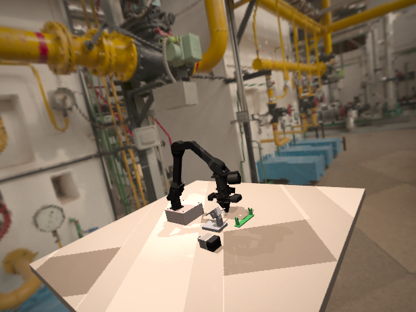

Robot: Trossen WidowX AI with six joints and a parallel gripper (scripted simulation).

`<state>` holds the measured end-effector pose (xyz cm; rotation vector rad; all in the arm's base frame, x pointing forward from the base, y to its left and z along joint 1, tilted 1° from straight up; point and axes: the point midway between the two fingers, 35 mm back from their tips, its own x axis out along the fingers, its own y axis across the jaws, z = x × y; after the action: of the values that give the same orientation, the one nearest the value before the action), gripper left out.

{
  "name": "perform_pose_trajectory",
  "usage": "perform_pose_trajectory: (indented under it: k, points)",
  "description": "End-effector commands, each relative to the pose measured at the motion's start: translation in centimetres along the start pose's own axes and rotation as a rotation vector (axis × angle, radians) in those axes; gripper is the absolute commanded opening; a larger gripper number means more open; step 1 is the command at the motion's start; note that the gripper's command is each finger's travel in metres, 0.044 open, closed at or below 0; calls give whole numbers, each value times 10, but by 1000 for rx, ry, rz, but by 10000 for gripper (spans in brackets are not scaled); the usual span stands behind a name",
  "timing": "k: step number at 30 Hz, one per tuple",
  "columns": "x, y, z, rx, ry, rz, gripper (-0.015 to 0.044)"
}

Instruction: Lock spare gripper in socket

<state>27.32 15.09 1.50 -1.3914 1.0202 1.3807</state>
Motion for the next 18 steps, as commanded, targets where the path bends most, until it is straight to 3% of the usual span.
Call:
perform_pose_trajectory:
  k: [1, 18]
  points:
    - [1, 0, 0, -6, -1, 0, 0]
    - [-10, -3, 7, 40, -176, 1, 0]
